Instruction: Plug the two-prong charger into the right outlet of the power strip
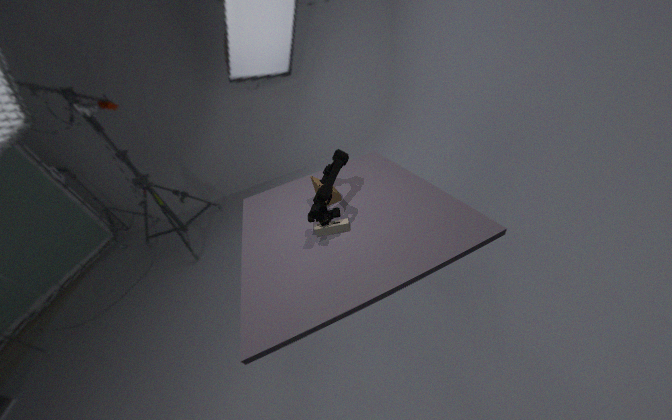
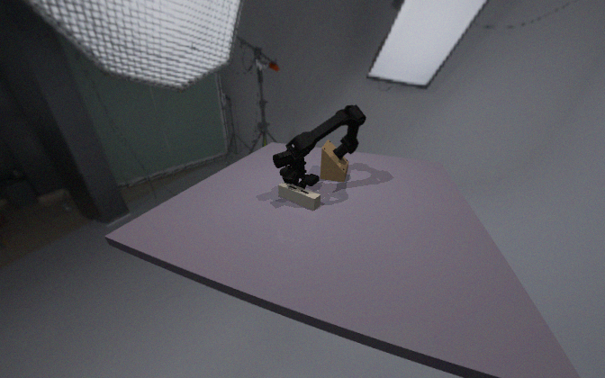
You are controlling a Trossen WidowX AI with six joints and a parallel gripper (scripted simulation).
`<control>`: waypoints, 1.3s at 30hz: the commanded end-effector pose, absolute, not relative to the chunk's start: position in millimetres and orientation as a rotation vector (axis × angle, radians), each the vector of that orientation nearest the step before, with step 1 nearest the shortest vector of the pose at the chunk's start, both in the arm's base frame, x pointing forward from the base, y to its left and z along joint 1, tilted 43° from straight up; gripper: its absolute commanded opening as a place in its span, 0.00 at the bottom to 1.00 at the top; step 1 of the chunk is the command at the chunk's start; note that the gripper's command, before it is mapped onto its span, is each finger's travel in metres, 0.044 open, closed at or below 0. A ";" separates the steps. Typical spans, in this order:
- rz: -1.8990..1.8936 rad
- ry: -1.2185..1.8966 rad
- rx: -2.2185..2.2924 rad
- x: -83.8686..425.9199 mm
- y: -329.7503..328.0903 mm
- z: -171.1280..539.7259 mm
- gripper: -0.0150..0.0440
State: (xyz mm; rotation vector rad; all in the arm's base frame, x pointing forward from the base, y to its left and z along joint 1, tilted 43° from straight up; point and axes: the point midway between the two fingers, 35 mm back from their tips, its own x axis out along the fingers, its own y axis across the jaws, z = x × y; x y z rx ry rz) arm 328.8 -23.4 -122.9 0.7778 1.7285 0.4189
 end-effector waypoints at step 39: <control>0.418 1.729 0.779 328.3 -23.2 -123.2 1.00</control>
